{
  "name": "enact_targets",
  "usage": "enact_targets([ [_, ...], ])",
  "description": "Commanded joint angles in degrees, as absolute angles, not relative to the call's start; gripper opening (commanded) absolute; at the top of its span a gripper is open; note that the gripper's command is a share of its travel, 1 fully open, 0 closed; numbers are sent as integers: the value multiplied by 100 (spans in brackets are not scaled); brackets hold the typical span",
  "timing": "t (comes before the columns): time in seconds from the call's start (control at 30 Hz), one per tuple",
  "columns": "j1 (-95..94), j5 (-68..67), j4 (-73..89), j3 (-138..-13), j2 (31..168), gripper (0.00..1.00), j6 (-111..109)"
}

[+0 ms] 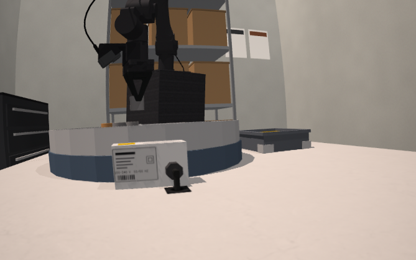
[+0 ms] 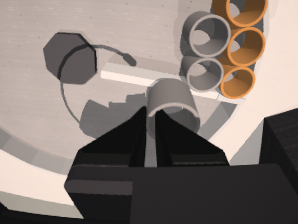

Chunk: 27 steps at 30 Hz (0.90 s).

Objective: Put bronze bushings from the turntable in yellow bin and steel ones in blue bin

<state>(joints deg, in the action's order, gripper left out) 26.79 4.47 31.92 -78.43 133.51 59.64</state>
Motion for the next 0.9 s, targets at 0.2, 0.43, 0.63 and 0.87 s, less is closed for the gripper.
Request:
enact_targets([
  [0.2, 1978, 361, 3083, -7730, 13049, 0, 6695],
  [0.43, 1211, 311, 3199, -7905, 13083, 0, 7449],
  [0.63, 428, 239, 3320, -8176, 13295, 0, 8222],
  [0.87, -689, 132, 3715, -9065, 13676, 0, 9321],
])
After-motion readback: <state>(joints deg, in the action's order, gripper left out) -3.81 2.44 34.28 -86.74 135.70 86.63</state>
